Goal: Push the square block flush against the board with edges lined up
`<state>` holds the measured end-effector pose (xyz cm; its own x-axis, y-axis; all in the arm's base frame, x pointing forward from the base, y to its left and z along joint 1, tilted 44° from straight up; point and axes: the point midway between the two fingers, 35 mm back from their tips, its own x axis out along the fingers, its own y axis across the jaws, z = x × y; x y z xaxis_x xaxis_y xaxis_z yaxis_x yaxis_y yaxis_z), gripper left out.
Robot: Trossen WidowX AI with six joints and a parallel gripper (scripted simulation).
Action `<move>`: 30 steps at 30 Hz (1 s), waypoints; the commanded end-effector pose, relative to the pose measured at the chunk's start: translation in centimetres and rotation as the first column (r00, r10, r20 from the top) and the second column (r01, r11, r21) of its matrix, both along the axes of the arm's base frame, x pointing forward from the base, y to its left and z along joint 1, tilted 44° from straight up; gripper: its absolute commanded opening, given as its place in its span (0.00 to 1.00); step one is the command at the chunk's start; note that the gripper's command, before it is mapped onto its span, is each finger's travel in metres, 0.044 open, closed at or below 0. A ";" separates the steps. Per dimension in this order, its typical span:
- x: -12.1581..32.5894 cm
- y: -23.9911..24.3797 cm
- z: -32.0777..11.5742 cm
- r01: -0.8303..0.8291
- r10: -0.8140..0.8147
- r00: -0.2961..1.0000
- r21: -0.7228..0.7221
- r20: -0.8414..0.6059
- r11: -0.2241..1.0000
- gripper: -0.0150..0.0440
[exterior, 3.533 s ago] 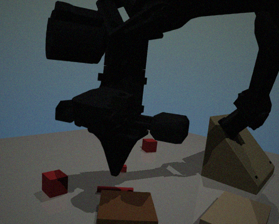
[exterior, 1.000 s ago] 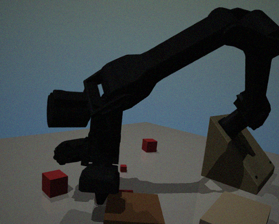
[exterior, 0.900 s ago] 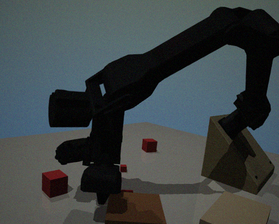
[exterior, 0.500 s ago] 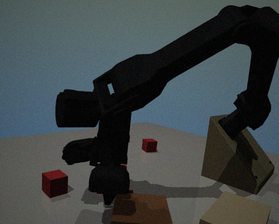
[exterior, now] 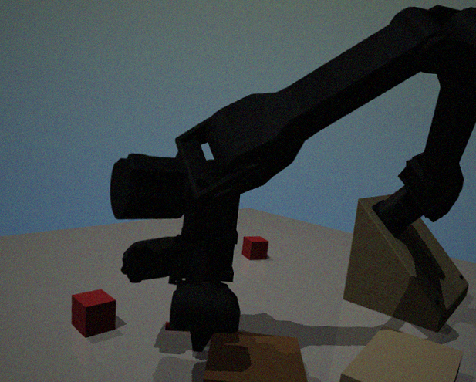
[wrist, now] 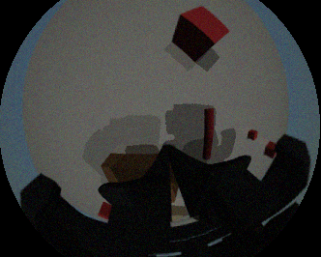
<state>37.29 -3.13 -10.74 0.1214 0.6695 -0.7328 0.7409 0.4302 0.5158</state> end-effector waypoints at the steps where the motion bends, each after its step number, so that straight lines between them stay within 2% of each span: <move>1: -0.3 0.7 0.3 -0.004 0.004 1.000 0.006 -0.005 1.000 0.25; 30: -2.0 3.0 2.1 -0.004 0.004 1.000 0.007 -0.007 1.000 0.25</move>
